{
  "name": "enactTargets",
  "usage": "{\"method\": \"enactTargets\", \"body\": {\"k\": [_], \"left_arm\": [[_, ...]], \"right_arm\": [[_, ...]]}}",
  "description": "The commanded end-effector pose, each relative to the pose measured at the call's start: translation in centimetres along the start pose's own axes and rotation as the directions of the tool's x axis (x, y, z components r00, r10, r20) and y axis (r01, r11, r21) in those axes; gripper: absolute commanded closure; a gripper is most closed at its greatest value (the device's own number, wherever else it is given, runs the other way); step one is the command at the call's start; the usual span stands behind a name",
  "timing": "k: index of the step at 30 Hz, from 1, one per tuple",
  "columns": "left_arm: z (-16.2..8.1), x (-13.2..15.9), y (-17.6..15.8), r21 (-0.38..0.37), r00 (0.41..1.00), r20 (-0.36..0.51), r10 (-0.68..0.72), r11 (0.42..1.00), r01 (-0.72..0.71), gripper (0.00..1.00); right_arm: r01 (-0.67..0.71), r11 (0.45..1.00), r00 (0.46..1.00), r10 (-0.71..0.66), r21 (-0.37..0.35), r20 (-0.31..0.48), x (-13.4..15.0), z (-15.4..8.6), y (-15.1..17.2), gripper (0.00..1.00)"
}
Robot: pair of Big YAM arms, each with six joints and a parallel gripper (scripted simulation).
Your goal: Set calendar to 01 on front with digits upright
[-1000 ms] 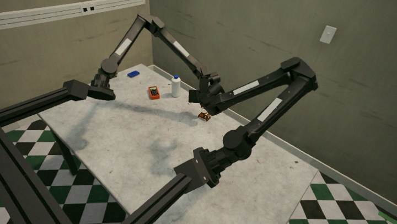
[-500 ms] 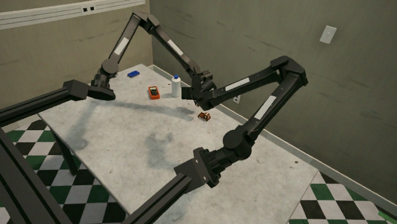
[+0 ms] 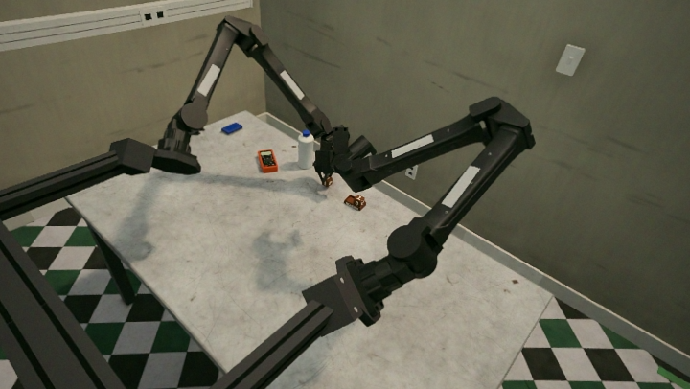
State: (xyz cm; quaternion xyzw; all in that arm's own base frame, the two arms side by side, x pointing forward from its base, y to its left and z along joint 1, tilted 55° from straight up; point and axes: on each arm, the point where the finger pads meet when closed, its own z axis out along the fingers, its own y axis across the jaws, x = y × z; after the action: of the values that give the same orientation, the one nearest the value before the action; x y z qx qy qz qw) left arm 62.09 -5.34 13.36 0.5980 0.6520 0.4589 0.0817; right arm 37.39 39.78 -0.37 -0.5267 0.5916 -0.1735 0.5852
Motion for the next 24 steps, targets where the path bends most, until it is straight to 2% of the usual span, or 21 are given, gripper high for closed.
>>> {"method": "enactTargets", "body": {"k": [1, 4, 8, 19, 20, 22, 24], "left_arm": [[-0.3, -0.8, 0.1, -0.002, 0.994, 0.012, -0.104, 0.995, 0.104, 0.74], [-0.4, -0.7, 0.5, 0.0, 0.967, 0.012, -0.255, 0.967, 0.255, 0.74], [-0.4, -0.7, 0.5, 0.003, 0.937, 0.012, -0.348, 0.937, 0.348, 0.74], [-0.4, -0.7, 0.6, -0.002, 0.938, 0.015, -0.346, 0.938, 0.347, 0.74], [-0.3, -2.2, -0.2, 0.007, 0.939, 0.023, -0.343, 0.939, 0.343, 0.74], [-0.3, -2.6, -0.1, 0.003, 0.929, 0.025, -0.369, 0.929, 0.369, 0.74], [0.4, -1.6, -0.2, 0.008, 0.926, 0.009, -0.378, 0.926, 0.378, 0.74]], "right_arm": [[-0.004, 1.0, 1.0, 0.004, 0.005, 0.005, -0.3, 0.3, -0.2, 0.0], [-0.004, 1.0, 1.0, 0.004, 0.005, 0.005, -0.3, 0.3, -0.2, 0.0], [-0.004, 1.0, 1.0, 0.004, 0.005, 0.005, -0.3, 0.3, -0.2, 0.0], [-0.004, 1.0, 1.0, 0.004, 0.005, 0.005, -0.3, 0.3, -0.2, 0.0], [-0.004, 1.0, 1.0, 0.004, 0.005, 0.005, -0.3, 0.3, -0.2, 0.0], [-0.004, 1.0, 1.0, 0.004, 0.005, 0.005, -0.3, 0.3, -0.2, 0.0], [-0.004, 1.0, 1.0, 0.004, 0.005, 0.005, -0.3, 0.3, -0.2, 0.0]]}}
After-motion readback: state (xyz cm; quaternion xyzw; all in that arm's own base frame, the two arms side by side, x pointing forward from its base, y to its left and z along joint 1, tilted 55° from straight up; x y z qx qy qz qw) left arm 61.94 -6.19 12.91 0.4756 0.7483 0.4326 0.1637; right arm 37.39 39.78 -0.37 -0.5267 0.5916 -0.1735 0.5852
